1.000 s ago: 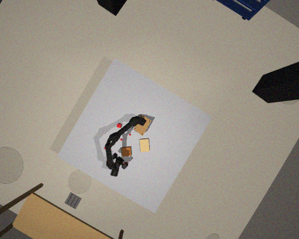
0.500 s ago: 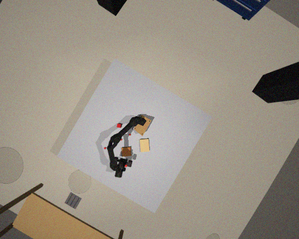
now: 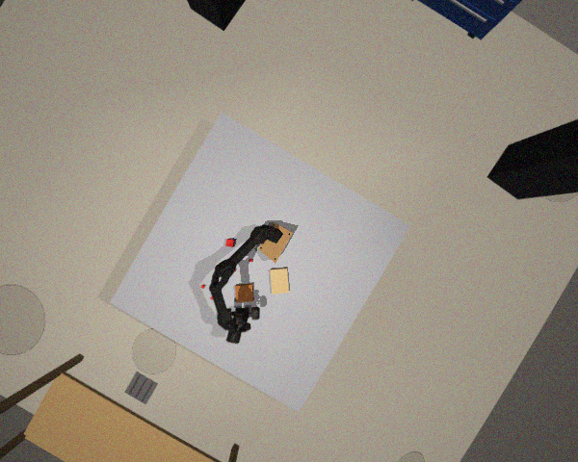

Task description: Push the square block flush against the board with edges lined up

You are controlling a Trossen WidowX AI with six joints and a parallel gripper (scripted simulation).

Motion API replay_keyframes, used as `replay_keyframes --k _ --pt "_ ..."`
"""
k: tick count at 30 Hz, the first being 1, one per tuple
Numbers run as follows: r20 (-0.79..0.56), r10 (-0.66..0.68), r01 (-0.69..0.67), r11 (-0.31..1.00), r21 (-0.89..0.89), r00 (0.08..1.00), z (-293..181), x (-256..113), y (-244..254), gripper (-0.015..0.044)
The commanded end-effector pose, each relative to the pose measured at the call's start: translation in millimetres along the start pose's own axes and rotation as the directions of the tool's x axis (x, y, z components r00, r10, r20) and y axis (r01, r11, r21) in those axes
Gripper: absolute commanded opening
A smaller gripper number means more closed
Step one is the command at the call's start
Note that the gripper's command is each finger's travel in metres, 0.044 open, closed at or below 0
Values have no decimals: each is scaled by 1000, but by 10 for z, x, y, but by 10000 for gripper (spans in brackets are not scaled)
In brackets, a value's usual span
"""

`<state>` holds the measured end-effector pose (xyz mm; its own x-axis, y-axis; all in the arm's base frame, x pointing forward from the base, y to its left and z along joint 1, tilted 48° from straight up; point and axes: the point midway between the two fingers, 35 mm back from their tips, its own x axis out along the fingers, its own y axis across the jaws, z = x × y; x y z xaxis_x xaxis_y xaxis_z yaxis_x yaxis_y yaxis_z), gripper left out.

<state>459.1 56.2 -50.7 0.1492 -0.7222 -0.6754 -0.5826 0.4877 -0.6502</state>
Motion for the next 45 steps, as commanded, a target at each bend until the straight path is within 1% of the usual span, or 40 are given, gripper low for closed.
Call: replay_keyframes --k 1,45 --pt "-33 4 -5 1000 -25 999 -86 410 6 0" --pt "-34 4 -5 1000 -26 999 -360 402 -15 0"
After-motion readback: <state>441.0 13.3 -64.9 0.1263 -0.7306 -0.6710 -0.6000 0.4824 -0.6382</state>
